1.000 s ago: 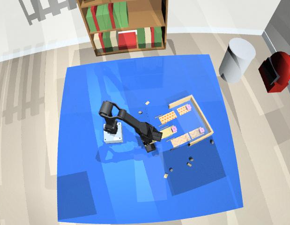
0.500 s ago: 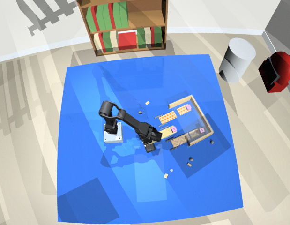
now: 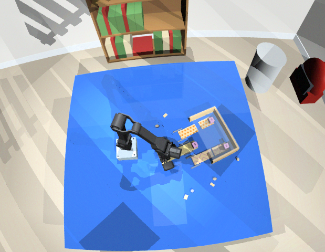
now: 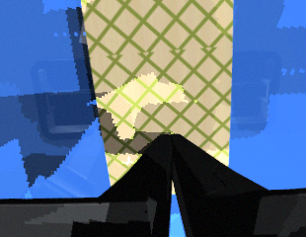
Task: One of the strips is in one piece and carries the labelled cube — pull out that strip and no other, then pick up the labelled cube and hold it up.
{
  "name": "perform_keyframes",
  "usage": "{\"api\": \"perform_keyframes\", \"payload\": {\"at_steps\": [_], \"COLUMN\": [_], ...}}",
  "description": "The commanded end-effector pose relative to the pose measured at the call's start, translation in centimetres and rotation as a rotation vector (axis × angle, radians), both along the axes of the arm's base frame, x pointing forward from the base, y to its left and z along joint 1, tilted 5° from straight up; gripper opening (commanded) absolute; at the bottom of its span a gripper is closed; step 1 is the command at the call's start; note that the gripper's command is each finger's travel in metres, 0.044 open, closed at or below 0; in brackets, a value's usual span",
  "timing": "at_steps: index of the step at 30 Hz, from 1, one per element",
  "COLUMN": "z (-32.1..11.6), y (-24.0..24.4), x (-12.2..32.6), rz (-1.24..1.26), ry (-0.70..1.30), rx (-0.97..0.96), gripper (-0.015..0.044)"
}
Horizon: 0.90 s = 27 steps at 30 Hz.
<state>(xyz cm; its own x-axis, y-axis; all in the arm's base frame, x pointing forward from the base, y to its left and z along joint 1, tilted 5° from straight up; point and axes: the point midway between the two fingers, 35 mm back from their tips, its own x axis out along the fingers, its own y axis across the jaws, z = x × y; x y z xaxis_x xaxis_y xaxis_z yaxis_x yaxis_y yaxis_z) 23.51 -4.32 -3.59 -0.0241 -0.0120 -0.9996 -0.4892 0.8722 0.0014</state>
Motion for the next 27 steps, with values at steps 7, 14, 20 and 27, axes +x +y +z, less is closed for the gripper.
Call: {"api": "perform_keyframes", "payload": {"at_steps": [7,14,20,27], "z": [4.3,4.0,4.1,4.2], "y": [0.1,0.9,2.1,3.3], "x": [0.4,1.7,3.4,5.4], "rz": [-0.003,0.011,0.015,0.015], "ry": [0.031,0.03,0.029,0.027], "rx": [-0.008,-0.006,-0.005,-0.004], "gripper": [0.0,0.0079,0.0236,0.042]}}
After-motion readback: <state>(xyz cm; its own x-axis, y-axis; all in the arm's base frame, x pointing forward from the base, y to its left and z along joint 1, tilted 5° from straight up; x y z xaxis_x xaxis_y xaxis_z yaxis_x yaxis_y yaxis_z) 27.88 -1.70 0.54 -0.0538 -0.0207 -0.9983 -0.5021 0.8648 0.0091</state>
